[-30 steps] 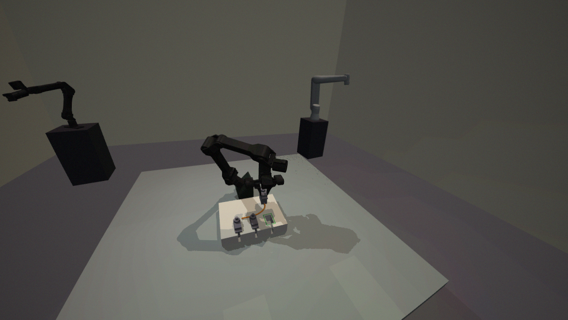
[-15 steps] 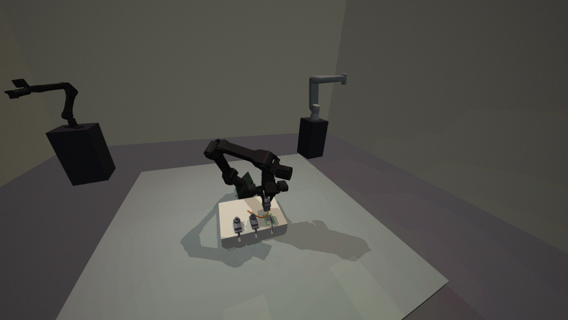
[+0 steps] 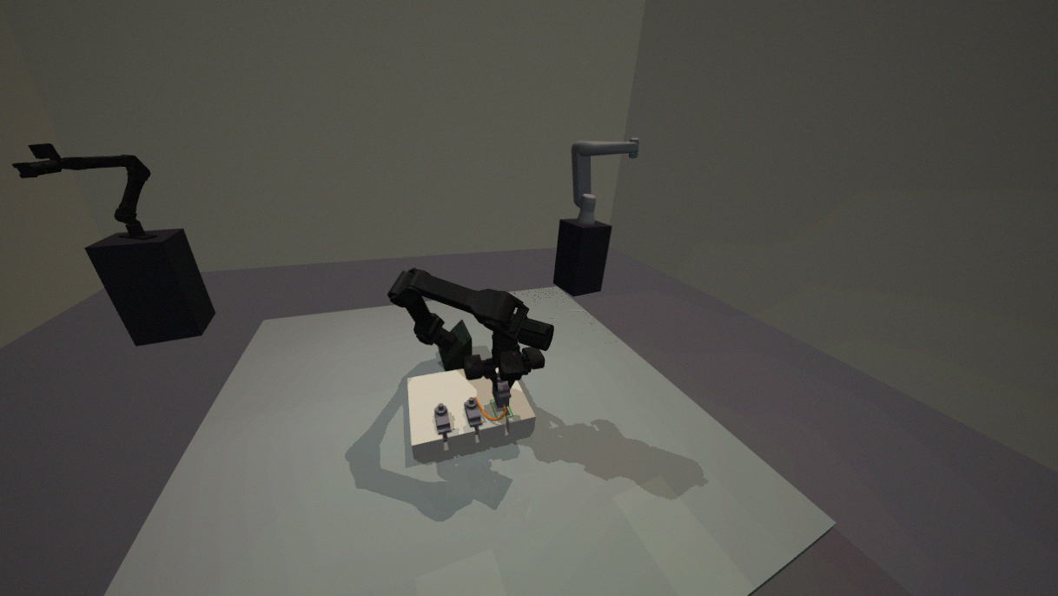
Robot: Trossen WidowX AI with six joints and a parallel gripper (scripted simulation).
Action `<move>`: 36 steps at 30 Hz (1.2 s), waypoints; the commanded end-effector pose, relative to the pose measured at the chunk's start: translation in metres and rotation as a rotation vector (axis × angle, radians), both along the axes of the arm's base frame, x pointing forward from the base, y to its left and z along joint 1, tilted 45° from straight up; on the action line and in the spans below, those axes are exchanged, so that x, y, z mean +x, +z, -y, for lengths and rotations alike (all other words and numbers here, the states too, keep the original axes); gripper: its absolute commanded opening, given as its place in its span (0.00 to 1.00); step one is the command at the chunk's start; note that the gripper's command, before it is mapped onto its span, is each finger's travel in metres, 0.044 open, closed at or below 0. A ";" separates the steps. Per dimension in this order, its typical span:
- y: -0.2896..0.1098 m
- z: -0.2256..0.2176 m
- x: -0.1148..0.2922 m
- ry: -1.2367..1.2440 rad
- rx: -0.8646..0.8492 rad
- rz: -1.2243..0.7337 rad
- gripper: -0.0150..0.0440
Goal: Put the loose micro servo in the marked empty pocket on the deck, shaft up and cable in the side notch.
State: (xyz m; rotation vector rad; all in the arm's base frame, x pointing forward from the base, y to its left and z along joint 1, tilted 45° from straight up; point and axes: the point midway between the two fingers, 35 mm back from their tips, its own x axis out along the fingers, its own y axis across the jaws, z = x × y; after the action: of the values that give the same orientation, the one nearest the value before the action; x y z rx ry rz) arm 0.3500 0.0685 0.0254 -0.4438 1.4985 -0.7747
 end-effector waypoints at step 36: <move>-0.017 0.017 0.004 0.022 0.005 0.002 0.25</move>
State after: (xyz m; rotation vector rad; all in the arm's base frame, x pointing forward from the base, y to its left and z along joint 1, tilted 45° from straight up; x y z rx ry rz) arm 0.3559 0.0525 0.0104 -0.4431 1.4905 -0.7593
